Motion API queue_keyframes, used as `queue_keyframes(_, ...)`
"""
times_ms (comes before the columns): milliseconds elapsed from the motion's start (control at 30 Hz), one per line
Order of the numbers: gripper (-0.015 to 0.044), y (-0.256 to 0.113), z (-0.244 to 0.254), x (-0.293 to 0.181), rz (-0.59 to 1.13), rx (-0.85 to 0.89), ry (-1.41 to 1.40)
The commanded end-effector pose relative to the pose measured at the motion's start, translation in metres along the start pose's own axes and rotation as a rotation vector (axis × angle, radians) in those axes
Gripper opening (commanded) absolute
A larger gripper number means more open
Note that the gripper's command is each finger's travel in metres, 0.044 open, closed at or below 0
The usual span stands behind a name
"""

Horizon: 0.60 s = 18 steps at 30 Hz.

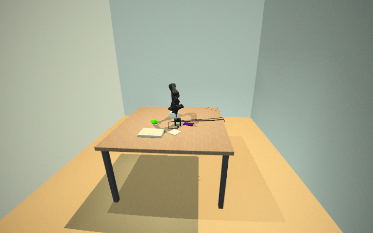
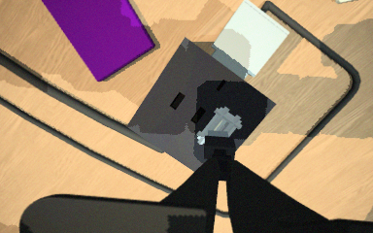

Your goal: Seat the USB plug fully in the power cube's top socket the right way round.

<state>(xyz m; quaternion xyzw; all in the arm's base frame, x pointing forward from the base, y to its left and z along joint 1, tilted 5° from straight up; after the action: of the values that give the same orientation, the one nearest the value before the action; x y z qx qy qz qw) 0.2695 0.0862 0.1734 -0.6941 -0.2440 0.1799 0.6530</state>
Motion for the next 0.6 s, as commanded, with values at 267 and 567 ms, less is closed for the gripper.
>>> queue_keyframes(267, 0.0000, 0.0002, 0.0000, 0.0001, 0.000, 0.000, -0.305)
queue_keyframes(567, 0.0000, 0.0002, 0.0000, 0.0001, 0.000, 0.000, -0.540)
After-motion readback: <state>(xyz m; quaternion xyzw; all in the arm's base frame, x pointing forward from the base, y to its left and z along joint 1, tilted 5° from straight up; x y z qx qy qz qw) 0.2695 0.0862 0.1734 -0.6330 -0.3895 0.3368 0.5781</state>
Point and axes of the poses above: the point midway between the two fingers, 35 mm back from their tips, its own y axis out along the fingers, its own z axis across the jaws, x = y × z, the point moved 4 cm from there along -y, back along the fingers, and after that the axes turned 11 degrees about y, right-handed, at the moved point
